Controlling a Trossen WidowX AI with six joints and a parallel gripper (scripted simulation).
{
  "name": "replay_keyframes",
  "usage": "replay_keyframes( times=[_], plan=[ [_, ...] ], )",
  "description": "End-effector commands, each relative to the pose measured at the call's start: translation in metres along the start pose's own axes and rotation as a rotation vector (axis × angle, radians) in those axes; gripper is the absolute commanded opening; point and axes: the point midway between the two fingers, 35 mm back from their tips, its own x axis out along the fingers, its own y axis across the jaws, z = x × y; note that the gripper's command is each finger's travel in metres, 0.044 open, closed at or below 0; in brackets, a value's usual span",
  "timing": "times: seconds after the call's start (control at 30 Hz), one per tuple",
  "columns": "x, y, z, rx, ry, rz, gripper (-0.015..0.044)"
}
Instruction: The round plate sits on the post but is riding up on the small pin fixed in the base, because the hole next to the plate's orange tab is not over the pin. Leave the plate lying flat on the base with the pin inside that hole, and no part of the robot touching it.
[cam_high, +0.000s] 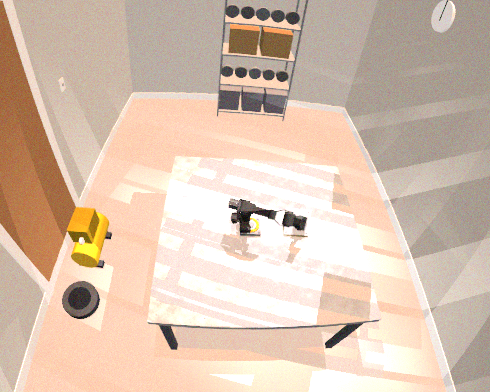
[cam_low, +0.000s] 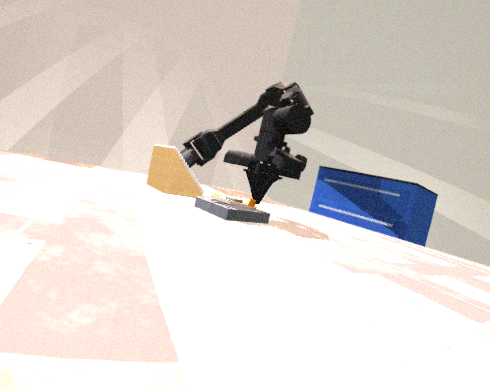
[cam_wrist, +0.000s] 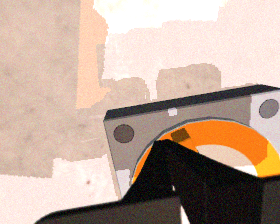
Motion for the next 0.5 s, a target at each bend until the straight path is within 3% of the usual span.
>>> replay_keyframes(
  times=[0.0,0.47],
  plan=[
    [-0.001,-0.006,0.004,-0.005,-0.004,-0.005,0.0],
    [-0.003,-0.025,0.01,-0.005,-0.004,-0.006,0.0]
  ],
)
